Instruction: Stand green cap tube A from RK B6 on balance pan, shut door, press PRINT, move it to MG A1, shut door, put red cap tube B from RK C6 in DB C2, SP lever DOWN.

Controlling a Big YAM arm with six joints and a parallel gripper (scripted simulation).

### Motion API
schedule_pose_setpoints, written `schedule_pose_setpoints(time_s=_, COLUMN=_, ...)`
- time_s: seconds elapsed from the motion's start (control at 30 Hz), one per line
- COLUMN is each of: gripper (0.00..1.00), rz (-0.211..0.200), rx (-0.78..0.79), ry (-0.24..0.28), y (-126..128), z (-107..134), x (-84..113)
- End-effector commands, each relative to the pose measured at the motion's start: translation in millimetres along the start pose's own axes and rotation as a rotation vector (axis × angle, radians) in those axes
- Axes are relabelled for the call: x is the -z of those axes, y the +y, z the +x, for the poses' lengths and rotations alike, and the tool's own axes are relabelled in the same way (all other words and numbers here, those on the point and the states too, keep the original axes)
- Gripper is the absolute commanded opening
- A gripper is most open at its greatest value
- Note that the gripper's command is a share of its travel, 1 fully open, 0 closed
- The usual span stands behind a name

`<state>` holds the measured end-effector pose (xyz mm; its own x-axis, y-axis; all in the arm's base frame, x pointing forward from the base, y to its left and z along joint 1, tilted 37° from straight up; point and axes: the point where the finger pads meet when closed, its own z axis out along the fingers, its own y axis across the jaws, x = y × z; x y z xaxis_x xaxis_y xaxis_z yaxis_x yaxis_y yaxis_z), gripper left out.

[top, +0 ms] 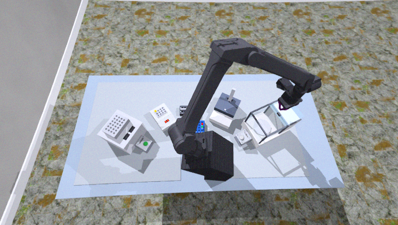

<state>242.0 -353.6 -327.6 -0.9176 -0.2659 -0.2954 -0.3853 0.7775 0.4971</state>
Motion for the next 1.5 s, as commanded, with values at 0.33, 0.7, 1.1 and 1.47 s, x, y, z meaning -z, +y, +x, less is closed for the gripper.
schedule_pose_setpoints(time_s=0.33, gripper=0.36, rz=0.091, rx=-0.081, ry=0.047, y=22.3, z=-83.7, x=-31.2)
schedule_pose_setpoints(time_s=0.7, gripper=0.36, rz=0.109, rx=-0.143, ry=0.047, y=65.9, z=-127.2, x=-69.9)
schedule_pose_setpoints(time_s=1.1, gripper=0.36, rz=0.121, rx=-0.212, ry=0.025, y=127.0, z=-166.3, x=-104.3)
schedule_pose_setpoints(time_s=1.47, gripper=0.36, rz=0.095, rx=-0.294, ry=-0.003, y=212.0, z=-190.0, x=-140.0)
